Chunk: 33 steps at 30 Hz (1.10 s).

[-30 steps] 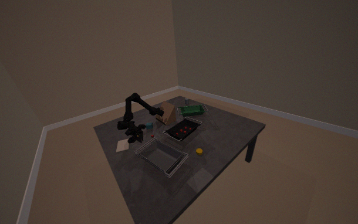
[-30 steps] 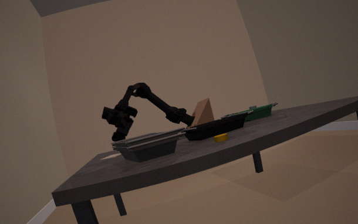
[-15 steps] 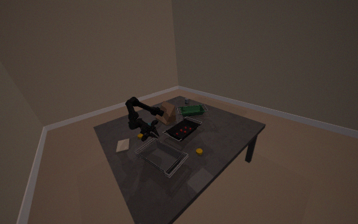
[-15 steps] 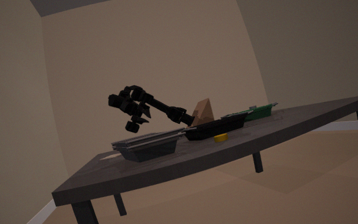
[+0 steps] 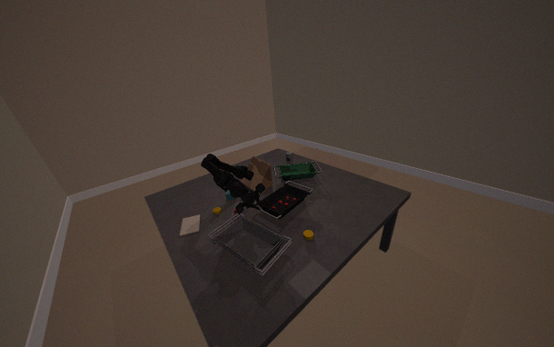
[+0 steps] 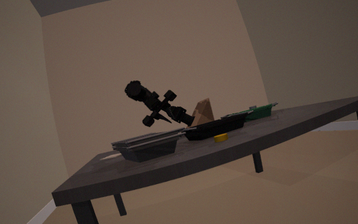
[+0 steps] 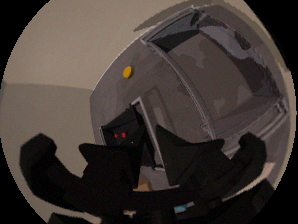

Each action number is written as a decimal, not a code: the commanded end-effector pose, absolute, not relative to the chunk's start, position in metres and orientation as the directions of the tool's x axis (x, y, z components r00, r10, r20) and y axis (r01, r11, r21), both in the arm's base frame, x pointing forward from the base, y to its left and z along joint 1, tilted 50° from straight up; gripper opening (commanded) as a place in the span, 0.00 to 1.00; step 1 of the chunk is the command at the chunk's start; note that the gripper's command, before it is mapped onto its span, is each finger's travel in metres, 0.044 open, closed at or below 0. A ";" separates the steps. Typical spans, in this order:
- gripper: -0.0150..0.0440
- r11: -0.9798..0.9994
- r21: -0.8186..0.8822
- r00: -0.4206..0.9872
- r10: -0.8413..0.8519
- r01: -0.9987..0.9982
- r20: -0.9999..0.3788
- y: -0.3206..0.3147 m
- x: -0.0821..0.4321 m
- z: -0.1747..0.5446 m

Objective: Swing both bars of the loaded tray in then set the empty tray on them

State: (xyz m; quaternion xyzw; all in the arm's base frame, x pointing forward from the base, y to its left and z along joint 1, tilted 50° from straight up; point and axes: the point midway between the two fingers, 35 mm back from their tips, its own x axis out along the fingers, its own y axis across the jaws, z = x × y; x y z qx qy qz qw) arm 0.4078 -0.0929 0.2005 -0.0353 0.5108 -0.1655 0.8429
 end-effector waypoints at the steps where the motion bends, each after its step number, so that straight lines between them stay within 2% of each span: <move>1: 0.39 0.877 -0.455 0.205 -0.479 0.156 -0.853 -0.084 0.401 0.174; 4: 0.39 0.740 -0.672 0.045 -0.671 -0.025 -0.740 -0.076 0.395 0.165; 6: 0.39 0.656 -0.745 0.009 -0.750 -0.122 -0.661 -0.071 0.396 0.165; 17: 0.39 0.644 -0.753 0.006 -0.759 -0.135 -0.651 -0.073 0.396 0.163; 33: 0.39 0.643 -0.754 0.007 -0.761 -0.134 -0.649 -0.112 0.397 0.130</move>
